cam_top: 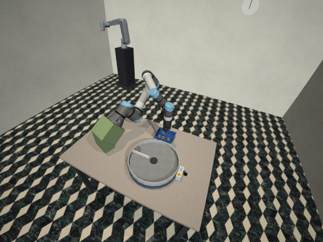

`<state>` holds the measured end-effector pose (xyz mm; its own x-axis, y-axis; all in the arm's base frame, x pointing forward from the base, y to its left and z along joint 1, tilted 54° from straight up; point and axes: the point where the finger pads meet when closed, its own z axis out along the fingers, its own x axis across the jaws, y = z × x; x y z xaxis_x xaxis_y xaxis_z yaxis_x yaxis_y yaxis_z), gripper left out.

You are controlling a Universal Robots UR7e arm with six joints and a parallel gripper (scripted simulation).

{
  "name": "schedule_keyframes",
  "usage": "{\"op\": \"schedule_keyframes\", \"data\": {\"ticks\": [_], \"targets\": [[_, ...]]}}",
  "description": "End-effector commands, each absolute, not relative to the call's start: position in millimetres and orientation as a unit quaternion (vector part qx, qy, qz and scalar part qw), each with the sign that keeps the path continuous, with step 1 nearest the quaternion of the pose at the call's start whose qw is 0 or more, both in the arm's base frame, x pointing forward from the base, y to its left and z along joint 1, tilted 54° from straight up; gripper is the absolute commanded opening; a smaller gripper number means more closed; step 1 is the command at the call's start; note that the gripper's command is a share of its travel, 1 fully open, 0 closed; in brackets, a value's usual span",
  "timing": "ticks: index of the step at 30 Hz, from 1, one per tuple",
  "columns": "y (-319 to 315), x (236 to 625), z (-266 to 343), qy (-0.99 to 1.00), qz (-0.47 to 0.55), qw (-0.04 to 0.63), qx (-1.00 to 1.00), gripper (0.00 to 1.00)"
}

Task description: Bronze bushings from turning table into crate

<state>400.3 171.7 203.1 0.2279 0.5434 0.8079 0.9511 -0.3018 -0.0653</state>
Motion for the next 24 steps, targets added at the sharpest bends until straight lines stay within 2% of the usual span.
{"op": "schedule_keyframes", "data": {"ticks": [1,8,24], "targets": [[168.2,398.4,205.1,-0.515,-0.349,0.295,-0.726,0.42],[128.4,388.6,235.1,-0.514,-0.349,0.293,-0.726,0.42],[129.5,389.5,234.4,-0.514,-0.349,0.292,-0.727,0.42]]}}
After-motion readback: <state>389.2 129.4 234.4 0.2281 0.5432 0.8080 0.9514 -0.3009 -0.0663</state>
